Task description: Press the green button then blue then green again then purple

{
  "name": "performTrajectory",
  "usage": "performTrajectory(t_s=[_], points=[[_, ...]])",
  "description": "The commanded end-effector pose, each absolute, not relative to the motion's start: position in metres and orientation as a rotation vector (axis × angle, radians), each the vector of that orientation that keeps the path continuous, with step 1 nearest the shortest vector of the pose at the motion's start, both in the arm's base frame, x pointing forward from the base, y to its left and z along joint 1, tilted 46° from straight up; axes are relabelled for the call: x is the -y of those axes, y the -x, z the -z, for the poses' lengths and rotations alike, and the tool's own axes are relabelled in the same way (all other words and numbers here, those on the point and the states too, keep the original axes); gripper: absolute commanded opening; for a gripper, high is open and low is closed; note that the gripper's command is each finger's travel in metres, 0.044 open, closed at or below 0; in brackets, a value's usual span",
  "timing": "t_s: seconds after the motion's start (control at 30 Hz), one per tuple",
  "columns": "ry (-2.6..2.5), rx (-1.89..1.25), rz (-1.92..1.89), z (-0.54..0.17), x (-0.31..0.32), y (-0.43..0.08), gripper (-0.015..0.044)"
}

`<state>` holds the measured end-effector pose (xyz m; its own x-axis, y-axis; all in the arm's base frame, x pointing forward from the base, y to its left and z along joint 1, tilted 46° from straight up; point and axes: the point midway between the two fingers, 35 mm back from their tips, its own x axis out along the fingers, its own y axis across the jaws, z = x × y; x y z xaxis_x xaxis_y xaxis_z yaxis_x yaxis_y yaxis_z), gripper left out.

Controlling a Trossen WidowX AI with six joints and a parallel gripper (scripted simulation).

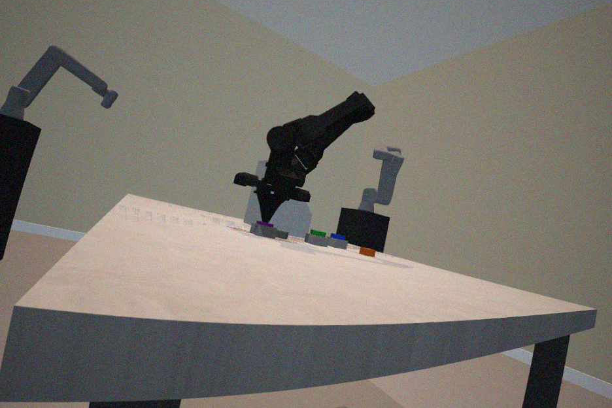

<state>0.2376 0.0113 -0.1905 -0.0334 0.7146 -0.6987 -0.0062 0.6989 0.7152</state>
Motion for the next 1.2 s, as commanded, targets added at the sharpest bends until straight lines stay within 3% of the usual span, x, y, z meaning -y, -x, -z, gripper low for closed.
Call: performTrajectory(t_s=[0.0, 0.23, 0.53, 0.73, 1.0, 1.17], points=[[-0.616, -1.51, -0.64, 0.19, -0.012, -0.237, 0.002], [-0.615, -1.511, -0.639, 0.168, 0.012, -0.238, 0.002], [-0.581, -1.521, -0.592, 0.075, -0.038, -0.288, 0.0256], [-0.583, -1.512, -0.592, -0.005, -0.096, -0.292, 0.04], [-0.621, -1.509, -0.643, -0.105, -0.168, -0.248, 0.04], [-0.626, -1.51, -0.649, -0.112, -0.173, -0.242, 0.04]])
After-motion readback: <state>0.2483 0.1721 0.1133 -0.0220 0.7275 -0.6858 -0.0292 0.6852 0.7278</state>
